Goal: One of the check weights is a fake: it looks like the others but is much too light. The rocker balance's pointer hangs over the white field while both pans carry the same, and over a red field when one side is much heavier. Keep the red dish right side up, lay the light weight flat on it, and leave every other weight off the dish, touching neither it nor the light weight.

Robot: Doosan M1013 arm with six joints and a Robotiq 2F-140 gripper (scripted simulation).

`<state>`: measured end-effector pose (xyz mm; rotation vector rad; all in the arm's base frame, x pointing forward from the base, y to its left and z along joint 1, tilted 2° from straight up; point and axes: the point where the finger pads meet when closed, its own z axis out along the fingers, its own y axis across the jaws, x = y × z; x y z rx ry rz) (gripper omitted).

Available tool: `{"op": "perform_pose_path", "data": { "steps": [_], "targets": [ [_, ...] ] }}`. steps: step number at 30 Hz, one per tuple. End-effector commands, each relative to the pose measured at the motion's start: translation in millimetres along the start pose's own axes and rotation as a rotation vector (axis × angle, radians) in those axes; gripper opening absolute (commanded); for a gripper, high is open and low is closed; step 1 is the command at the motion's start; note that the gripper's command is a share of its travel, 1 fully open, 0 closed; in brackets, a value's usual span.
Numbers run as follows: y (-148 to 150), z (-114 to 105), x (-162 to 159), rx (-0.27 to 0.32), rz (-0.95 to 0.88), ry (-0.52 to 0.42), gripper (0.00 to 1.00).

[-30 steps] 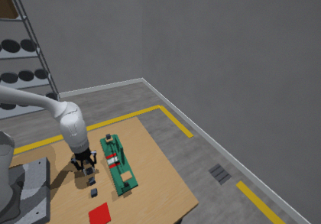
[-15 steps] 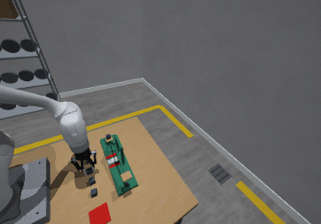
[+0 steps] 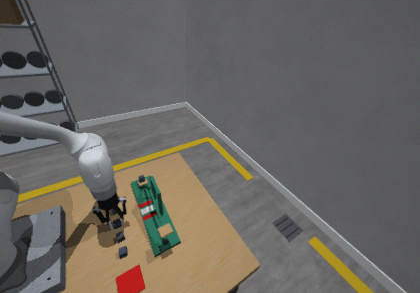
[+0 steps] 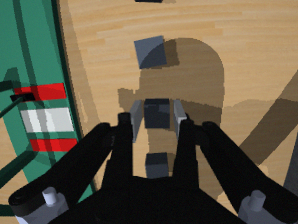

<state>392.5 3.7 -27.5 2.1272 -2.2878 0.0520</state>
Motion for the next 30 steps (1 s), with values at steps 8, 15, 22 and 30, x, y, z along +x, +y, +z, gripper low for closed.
{"op": "perform_pose_path", "data": {
  "steps": [8, 15, 22, 30],
  "targets": [
    [0.0, 0.0, -0.1, 0.000, 0.000, 0.000, 0.24],
    [0.0, 0.0, -0.1, 0.000, 0.000, 0.000, 0.24],
    [0.0, 0.0, -0.1, 0.000, 0.000, 0.000, 0.24],
    [0.0, 0.0, -0.1, 0.000, 0.000, 0.000, 0.24]
  ]
}}
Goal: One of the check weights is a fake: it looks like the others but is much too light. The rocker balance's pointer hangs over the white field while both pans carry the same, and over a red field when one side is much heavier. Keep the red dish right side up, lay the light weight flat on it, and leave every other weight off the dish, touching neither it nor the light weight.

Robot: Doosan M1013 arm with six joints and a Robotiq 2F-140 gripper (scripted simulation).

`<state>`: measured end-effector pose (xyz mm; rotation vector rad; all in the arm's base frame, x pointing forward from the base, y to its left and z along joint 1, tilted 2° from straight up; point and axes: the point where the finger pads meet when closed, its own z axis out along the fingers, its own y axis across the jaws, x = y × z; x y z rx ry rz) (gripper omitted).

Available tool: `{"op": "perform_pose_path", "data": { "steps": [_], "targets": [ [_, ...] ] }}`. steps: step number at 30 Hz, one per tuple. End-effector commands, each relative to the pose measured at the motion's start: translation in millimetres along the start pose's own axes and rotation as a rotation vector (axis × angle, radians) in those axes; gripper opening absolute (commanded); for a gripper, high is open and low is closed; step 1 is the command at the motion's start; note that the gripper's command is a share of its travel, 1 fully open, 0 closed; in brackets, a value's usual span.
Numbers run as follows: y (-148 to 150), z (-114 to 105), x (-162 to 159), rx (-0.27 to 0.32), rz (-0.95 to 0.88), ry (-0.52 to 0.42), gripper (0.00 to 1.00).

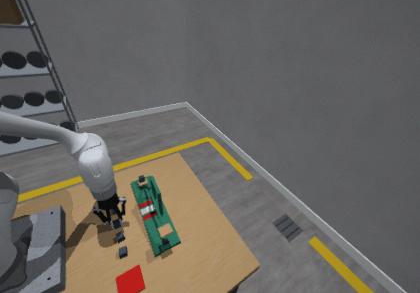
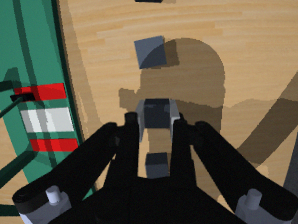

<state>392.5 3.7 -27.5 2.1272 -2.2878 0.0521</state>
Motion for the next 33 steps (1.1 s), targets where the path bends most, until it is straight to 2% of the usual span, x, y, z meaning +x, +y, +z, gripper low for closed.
{"op": "perform_pose_path", "data": {
  "steps": [1, 13, 19, 21, 28, 33],
  "targets": [
    [0, 0, 0, 0.000, 0.000, 0.000, 0.24],
    [0, -4, 0, 0.000, 0.000, 0.000, 0.24],
    [0, -28, 0, 0.000, 0.000, 0.000, 0.24],
    [0, -28, 0, 0.000, 0.000, 0.000, 0.24],
    [0, -62, 0, 0.000, 0.000, 0.000, 0.24],
    [0, -70, 0, 0.000, 0.000, 0.000, 0.24]
  ]
}}
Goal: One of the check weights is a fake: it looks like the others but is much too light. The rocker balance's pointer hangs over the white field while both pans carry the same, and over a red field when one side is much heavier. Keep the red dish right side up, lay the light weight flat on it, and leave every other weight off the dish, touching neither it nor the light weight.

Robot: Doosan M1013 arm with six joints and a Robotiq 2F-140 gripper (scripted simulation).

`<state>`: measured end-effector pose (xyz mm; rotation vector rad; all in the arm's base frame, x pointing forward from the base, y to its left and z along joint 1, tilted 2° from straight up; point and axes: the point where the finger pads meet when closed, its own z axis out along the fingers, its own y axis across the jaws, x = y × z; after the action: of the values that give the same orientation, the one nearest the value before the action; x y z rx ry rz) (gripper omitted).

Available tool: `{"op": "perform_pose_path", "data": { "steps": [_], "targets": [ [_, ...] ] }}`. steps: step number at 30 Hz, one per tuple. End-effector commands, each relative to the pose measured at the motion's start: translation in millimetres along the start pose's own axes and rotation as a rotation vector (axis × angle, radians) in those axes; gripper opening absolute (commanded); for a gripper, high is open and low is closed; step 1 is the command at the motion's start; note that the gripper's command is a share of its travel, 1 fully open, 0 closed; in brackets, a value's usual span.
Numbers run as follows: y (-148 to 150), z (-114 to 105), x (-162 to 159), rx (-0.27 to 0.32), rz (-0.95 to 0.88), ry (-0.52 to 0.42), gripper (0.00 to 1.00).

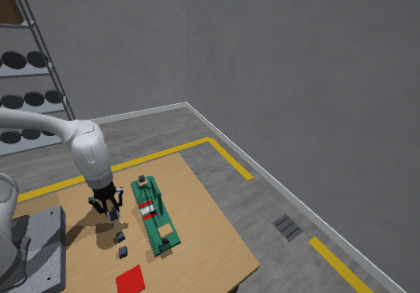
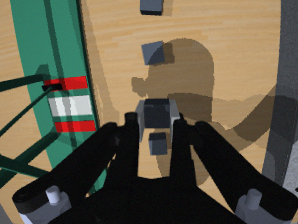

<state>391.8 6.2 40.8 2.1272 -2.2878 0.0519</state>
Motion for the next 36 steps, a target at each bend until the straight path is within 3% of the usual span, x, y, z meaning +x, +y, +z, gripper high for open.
{"op": "perform_pose_path", "data": {
  "steps": [1, 16, 22, 36],
  "targets": [
    [0, -2, 0, 0.000, 0.000, 0.000, 0.24],
    [0, -4, 4, 0.000, -0.045, 0.000, 0.24],
    [-2, -22, 29, 0.000, -0.046, 0.000, 0.24],
    [-10, -116, 167, 0.000, -0.046, 0.000, 0.24]
  ]
}}
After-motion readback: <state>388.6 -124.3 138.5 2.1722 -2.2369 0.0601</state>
